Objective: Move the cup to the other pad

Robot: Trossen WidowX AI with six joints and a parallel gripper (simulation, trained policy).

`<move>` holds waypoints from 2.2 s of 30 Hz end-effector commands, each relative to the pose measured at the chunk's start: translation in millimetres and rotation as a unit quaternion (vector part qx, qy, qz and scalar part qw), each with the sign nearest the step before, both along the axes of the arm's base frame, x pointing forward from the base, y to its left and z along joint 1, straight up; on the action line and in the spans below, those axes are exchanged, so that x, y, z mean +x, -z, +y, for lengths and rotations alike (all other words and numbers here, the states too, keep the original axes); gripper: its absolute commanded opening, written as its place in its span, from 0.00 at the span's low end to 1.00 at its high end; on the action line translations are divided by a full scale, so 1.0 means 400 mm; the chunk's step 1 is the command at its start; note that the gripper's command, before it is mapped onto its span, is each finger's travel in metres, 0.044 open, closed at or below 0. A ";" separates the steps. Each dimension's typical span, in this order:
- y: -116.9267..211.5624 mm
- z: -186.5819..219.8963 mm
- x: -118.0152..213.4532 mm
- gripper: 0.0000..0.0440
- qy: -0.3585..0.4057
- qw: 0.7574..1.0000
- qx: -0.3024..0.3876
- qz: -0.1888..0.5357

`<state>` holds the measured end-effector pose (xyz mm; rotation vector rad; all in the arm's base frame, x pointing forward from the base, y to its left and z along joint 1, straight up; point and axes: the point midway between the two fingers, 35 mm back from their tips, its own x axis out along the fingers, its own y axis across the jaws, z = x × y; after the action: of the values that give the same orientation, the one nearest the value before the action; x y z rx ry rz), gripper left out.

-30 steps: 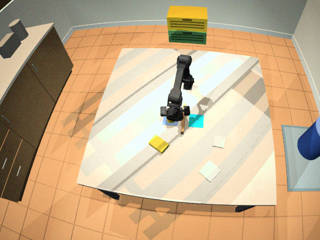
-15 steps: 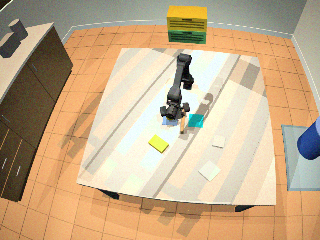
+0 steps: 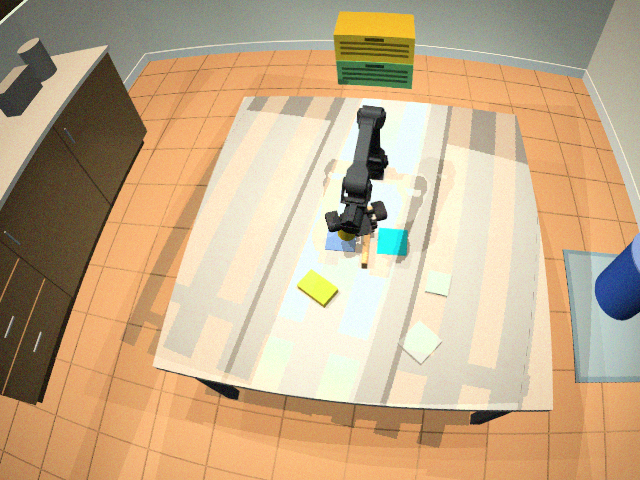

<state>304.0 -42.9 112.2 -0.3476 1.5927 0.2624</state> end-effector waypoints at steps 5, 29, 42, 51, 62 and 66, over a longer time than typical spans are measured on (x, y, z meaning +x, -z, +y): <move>-0.039 0.052 0.029 0.00 -0.016 1.000 0.003 -0.023; -0.059 0.264 0.059 0.00 -0.065 0.995 0.012 -0.076; -0.007 0.355 0.029 0.00 -0.077 0.994 0.013 -0.083; 0.053 0.370 0.000 0.00 -0.070 0.994 0.010 -0.080; 0.112 0.368 -0.035 0.08 -0.057 0.995 0.005 -0.078; 0.120 0.364 -0.036 0.12 -0.051 0.995 0.007 -0.083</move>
<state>291.6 105.1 67.9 -0.4358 1.4110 0.3271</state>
